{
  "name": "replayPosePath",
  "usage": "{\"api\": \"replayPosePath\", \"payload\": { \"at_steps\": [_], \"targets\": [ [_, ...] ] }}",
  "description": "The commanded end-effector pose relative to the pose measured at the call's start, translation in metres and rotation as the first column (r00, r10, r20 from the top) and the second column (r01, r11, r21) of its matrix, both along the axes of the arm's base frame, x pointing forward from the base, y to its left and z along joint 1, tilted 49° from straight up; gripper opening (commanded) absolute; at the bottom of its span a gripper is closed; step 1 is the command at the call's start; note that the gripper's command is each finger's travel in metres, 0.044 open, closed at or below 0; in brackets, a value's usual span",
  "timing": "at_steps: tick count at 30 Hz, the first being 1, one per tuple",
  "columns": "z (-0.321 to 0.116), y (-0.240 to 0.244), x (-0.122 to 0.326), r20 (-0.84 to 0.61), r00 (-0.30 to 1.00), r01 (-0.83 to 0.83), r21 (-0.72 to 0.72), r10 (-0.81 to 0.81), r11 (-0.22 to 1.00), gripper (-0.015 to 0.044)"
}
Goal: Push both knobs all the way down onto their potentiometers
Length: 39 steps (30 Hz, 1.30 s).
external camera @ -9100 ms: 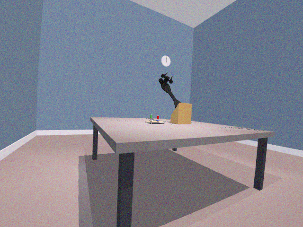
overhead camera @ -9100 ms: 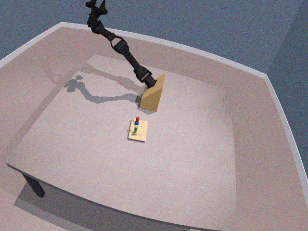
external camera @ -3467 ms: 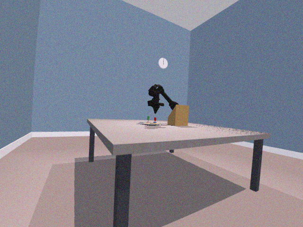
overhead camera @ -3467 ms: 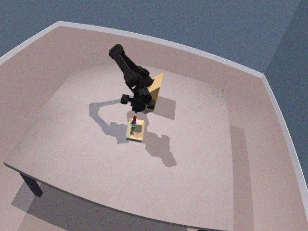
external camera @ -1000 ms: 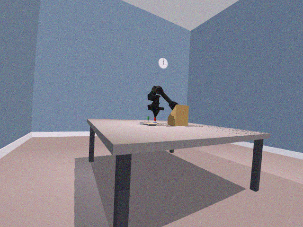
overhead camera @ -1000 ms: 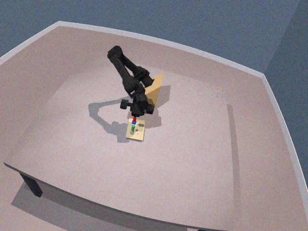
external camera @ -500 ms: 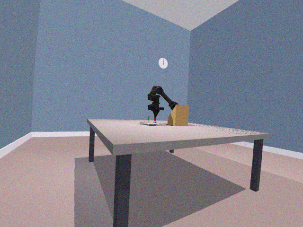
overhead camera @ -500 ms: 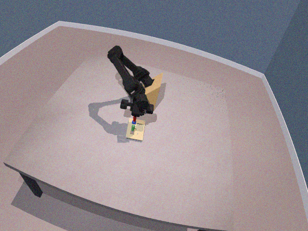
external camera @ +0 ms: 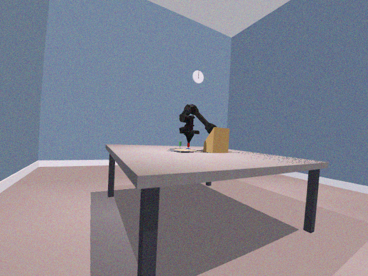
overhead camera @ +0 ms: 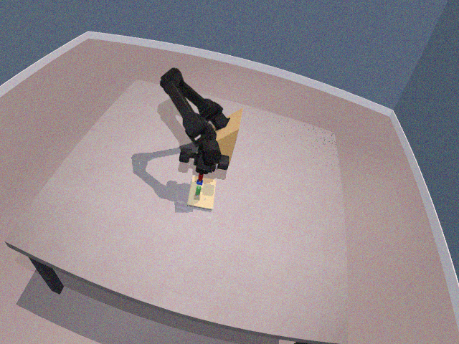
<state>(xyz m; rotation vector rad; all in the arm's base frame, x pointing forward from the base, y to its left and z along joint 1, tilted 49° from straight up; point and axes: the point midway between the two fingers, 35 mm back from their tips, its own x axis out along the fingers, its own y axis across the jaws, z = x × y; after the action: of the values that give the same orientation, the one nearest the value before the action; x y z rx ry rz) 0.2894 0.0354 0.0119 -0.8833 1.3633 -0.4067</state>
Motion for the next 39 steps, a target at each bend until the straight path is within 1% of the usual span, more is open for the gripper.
{"api": "replayPosePath", "payload": {
  "at_steps": [1, 39],
  "targets": [
    [-0.0013, -0.0026, 0.0003, -0.001, 1.0, 0.001, -0.004, -0.001, 1.0, 0.0],
    [-0.0045, -0.0062, 0.0012, -0.001, 1.0, 0.001, -0.005, -0.001, 1.0, 0.0]
  ]
}}
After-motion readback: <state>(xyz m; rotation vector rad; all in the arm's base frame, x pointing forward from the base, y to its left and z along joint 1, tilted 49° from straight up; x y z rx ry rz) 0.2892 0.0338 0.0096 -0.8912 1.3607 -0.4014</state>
